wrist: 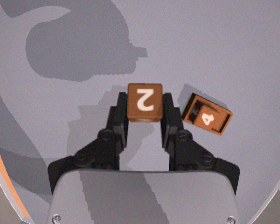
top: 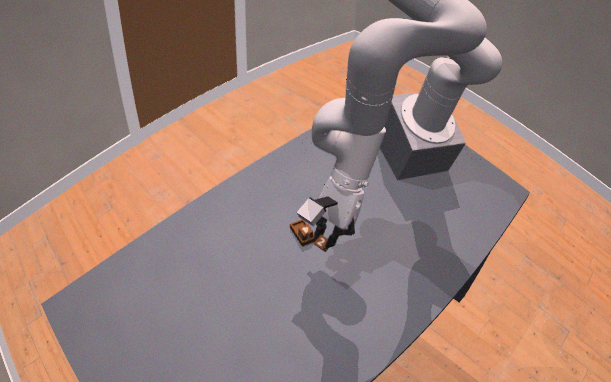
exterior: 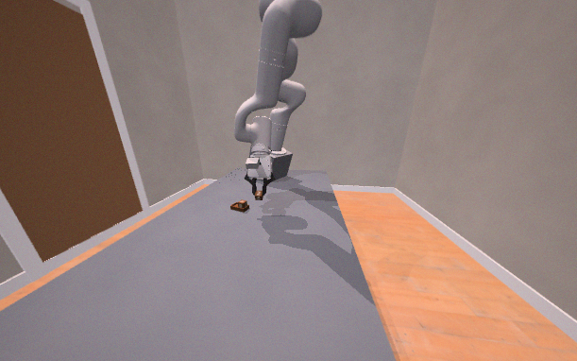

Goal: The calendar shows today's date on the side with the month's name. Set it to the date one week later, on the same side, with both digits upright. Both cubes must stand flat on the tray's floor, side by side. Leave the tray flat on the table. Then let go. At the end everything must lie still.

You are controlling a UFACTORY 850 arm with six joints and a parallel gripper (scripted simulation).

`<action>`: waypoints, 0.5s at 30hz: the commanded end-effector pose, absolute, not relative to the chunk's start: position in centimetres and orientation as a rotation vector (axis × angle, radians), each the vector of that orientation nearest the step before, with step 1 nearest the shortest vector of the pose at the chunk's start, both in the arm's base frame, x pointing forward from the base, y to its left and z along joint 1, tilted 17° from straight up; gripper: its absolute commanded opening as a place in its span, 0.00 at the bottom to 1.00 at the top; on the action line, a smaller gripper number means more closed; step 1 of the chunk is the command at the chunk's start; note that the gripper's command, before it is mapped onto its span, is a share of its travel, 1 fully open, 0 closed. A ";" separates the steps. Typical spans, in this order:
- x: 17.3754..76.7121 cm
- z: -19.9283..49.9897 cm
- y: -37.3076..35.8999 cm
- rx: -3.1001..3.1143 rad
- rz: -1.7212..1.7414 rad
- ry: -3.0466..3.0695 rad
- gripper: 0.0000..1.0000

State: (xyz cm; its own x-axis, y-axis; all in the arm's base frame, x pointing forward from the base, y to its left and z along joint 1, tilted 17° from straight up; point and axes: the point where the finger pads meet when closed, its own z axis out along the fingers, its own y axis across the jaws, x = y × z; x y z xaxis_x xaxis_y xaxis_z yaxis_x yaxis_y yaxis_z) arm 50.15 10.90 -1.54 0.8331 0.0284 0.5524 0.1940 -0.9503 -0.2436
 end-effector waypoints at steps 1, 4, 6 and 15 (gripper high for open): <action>50.2 -1.5 11.0 -2.724 -0.794 -0.171 0.27; 50.2 -1.6 11.5 -2.730 -0.710 -0.180 0.27; 50.2 -1.6 11.7 -2.745 -0.629 -0.191 0.27; 50.6 -1.3 10.9 -2.820 -0.451 -0.224 0.27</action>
State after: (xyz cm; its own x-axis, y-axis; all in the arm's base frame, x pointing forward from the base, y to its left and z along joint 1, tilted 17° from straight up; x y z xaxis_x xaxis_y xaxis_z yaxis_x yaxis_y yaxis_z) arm 50.51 10.88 -1.29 0.9249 0.0986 0.3673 0.1935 -0.9535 -0.2312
